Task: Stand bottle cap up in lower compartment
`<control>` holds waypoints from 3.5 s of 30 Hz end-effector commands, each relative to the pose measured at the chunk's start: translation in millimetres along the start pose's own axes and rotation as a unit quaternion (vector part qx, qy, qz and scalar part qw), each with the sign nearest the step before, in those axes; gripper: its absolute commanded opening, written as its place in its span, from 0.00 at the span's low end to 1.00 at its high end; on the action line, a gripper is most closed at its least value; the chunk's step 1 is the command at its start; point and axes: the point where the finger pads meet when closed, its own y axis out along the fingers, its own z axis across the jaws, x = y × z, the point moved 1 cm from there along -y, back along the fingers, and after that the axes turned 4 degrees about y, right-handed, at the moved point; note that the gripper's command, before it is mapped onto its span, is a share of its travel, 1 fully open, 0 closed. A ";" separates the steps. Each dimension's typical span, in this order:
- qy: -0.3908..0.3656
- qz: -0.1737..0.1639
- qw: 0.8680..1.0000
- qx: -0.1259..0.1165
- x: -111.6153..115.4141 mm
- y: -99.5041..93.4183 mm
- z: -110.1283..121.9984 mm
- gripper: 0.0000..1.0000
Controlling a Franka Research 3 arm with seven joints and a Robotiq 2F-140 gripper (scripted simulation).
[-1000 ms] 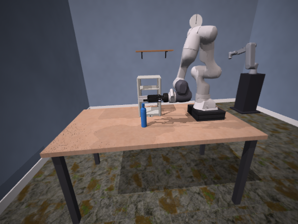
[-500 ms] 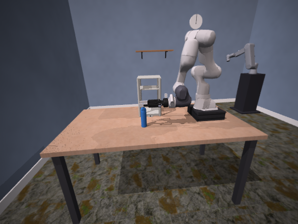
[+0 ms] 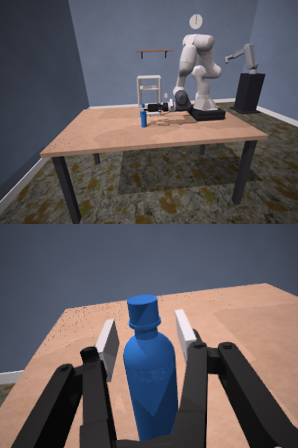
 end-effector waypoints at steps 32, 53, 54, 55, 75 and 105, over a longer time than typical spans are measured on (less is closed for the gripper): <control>0.018 0.008 1.000 0.002 48.6 2.5 2.3 0.40; 0.018 0.008 1.000 0.002 52.6 2.6 2.4 0.40; 0.018 0.008 1.000 0.002 52.6 2.6 2.4 0.40; 0.018 0.008 1.000 0.002 52.6 2.6 2.4 0.40; 0.018 0.008 1.000 0.002 52.6 2.6 2.4 0.40; 0.018 0.008 1.000 0.002 52.6 2.6 2.4 0.00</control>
